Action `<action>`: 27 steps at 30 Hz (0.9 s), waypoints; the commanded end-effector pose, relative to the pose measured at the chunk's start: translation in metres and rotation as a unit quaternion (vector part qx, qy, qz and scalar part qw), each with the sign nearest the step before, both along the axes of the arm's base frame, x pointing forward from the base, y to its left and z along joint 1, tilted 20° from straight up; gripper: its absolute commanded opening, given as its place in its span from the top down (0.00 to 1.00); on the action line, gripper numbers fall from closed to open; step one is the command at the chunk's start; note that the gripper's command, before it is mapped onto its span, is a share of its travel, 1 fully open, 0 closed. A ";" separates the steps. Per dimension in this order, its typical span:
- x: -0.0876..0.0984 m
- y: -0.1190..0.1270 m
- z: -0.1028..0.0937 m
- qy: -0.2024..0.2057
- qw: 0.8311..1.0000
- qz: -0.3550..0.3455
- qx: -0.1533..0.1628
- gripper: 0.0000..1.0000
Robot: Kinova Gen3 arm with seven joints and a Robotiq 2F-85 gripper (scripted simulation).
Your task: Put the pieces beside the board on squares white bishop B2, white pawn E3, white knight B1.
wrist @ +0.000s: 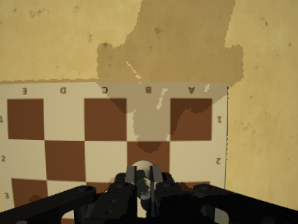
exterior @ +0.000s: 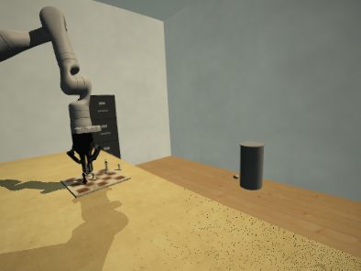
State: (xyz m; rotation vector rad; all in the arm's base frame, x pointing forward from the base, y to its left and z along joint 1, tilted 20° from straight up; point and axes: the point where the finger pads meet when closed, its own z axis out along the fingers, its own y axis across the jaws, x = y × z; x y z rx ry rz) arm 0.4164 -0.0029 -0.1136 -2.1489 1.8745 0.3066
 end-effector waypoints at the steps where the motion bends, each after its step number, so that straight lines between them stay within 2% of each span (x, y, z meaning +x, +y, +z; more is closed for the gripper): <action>1: -0.004 0.004 -0.014 0.006 1.000 -0.001 0.002 1.00; 8: -0.004 0.008 -0.026 0.006 1.000 -0.001 0.002 1.00; 27: -0.004 0.008 -0.027 0.006 1.000 -0.001 0.002 1.00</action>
